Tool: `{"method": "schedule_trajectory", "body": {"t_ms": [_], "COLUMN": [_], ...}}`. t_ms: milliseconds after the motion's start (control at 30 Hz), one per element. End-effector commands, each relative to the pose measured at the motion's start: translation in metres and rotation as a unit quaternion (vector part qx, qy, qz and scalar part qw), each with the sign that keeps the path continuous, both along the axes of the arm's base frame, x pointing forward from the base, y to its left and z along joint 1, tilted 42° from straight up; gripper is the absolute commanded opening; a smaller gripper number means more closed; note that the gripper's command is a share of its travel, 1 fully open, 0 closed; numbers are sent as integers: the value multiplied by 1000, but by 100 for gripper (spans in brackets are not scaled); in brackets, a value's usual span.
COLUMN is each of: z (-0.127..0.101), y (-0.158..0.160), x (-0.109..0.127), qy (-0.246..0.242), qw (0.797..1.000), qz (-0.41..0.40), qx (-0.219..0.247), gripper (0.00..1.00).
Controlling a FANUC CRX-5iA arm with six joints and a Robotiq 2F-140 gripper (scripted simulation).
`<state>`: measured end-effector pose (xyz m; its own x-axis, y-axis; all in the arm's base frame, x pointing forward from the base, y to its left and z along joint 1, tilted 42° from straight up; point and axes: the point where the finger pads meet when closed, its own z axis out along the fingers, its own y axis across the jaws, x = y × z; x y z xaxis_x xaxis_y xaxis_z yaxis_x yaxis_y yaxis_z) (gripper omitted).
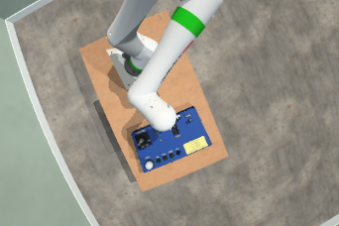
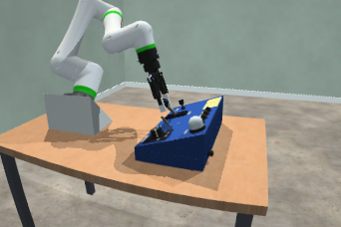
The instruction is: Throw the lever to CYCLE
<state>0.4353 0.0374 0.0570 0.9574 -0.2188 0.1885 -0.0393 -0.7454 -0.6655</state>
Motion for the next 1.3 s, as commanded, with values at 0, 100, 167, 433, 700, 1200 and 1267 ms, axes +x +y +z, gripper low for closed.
{"method": "schedule_trajectory", "body": {"t_ms": [0, 100, 167, 433, 700, 1200, 1267], "z": [0, 0, 0, 0, 0, 0, 0], "y": [0, 0, 0, 0, 0, 0, 0], "x": [0, 0, 0, 0, 0, 0, 0], "qy": [0, 0, 0, 0, 0, 0, 0], "qw": [1000, 1000, 1000, 1000, 1000, 1000, 1000], "qz": [0, 0, 0, 0, 0, 0, 0], "qx": [0, 0, 0, 0, 0, 0, 0], "gripper": [44, 44, 44, 0, 0, 0, 0]}}
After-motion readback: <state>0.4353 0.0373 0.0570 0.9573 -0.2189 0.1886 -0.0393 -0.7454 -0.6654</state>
